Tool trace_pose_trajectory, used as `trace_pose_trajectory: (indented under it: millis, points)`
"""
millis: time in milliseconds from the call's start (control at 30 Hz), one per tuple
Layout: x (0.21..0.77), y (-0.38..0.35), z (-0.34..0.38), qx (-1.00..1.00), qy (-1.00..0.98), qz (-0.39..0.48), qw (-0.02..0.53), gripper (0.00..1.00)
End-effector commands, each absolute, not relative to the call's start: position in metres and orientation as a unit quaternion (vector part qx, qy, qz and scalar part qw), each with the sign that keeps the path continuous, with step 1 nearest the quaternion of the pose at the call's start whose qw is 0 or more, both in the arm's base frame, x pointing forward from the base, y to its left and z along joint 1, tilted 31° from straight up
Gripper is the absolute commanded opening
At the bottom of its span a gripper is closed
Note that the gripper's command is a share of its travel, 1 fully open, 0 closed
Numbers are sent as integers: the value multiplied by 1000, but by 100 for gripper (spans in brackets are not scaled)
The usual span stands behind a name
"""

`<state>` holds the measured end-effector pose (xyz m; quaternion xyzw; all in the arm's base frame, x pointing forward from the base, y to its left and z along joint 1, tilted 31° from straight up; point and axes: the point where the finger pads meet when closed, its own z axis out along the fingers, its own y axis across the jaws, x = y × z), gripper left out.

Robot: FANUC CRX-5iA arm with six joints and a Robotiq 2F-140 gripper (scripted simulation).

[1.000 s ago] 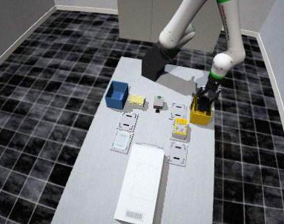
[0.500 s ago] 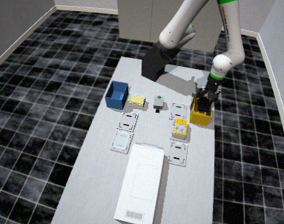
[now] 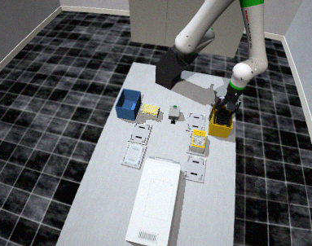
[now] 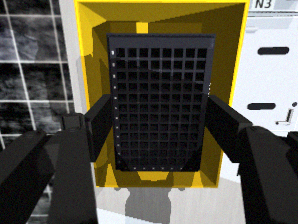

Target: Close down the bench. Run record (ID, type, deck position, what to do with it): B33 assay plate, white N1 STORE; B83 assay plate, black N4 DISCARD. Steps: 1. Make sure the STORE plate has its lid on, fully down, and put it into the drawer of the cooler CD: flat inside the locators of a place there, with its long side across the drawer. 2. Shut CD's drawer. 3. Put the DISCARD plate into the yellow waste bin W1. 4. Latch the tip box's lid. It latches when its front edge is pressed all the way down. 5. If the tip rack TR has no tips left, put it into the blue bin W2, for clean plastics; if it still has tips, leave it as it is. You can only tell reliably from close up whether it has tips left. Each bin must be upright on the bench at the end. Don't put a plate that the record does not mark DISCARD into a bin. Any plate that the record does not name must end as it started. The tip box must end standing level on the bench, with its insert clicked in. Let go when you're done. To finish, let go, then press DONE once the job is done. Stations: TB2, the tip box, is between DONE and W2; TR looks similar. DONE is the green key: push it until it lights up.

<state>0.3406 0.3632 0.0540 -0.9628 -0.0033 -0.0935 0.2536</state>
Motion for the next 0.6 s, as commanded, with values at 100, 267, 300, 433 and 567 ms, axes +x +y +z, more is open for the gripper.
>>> trace_pose_trajectory:
  millis: [100,267,300,433,567]
  points:
    - [342,367,48,-963,-3,-94,254,10]
    - [344,370,42,-963,-3,-94,254,10]
    - [344,370,42,-963,-3,-94,254,10]
    - [344,370,42,-963,-3,-94,254,10]
    - [344,370,42,-963,-3,-94,254,10]
